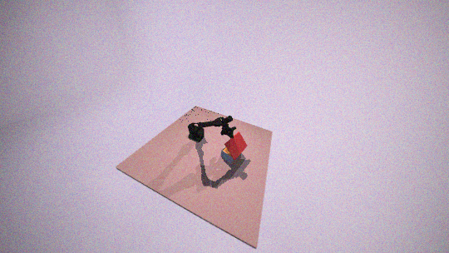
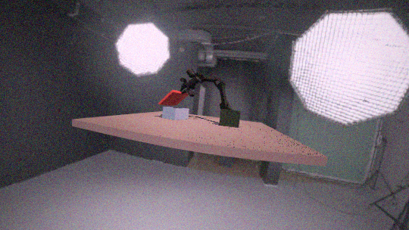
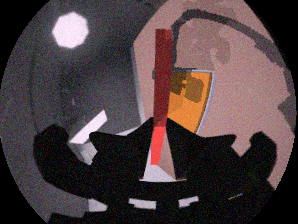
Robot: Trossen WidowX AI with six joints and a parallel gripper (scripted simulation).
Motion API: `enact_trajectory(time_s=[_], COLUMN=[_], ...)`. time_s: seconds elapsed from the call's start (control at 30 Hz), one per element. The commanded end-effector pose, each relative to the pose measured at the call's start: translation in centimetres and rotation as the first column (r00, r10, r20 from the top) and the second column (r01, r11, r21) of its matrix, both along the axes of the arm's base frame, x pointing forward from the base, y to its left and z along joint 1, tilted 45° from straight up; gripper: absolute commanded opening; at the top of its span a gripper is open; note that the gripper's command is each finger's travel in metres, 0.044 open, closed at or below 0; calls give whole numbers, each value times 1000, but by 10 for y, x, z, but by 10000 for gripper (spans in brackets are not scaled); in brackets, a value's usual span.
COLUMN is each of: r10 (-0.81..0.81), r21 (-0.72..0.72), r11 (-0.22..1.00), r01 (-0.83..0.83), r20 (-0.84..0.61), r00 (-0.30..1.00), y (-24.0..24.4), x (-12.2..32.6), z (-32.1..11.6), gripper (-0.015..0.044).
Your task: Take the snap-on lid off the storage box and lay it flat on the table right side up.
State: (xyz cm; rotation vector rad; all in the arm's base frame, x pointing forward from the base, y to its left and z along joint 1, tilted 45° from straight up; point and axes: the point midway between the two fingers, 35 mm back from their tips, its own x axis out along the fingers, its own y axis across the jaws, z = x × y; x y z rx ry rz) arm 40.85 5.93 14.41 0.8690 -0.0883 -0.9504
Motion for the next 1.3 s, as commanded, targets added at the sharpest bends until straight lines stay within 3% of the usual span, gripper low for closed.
enact_trajectory(time_s=[0.0,1.27], r10=[0,0], r21=[2,-1], r11=[1000,1000], r01=[0,0], r20=[11,7], r00=[1000,1000], y=[6,-31], x=[2,-34], z=[7,45], gripper=[0,0])
